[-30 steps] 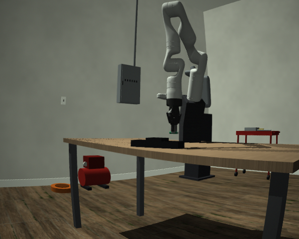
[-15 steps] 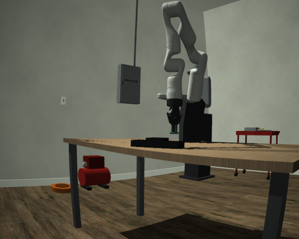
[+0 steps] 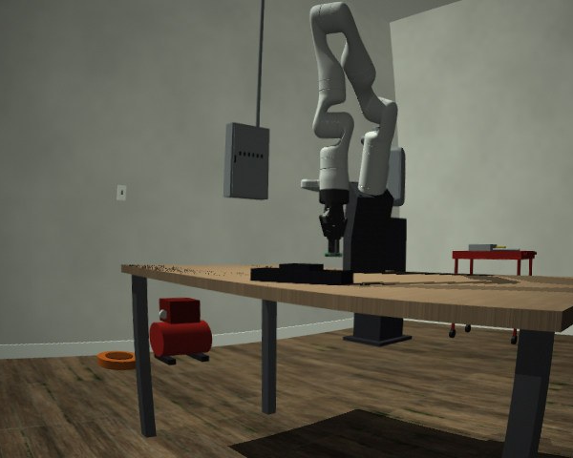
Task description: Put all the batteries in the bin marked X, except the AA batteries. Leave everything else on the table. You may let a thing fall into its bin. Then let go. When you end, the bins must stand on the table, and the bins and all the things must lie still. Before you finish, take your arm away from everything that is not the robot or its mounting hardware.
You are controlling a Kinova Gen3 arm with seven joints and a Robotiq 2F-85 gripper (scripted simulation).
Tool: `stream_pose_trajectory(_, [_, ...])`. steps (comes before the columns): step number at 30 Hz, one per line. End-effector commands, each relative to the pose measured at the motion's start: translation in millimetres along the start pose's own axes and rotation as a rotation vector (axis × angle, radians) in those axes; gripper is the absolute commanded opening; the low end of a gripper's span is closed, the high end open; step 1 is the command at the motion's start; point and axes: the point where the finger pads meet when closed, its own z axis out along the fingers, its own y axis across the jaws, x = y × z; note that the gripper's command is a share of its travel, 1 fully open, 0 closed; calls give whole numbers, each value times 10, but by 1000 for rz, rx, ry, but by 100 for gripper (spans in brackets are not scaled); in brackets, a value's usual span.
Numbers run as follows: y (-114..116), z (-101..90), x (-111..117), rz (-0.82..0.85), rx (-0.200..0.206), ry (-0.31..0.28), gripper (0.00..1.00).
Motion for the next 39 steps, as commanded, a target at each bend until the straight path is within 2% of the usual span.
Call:
stream_pose_trajectory(1, [2, -5, 18, -1, 1, 1, 5])
stream_pose_trajectory(25, [-24, 408, 25, 4, 8, 2, 5])
stream_pose_trajectory(39, [-10, 409, -6, 5, 2, 2, 5])
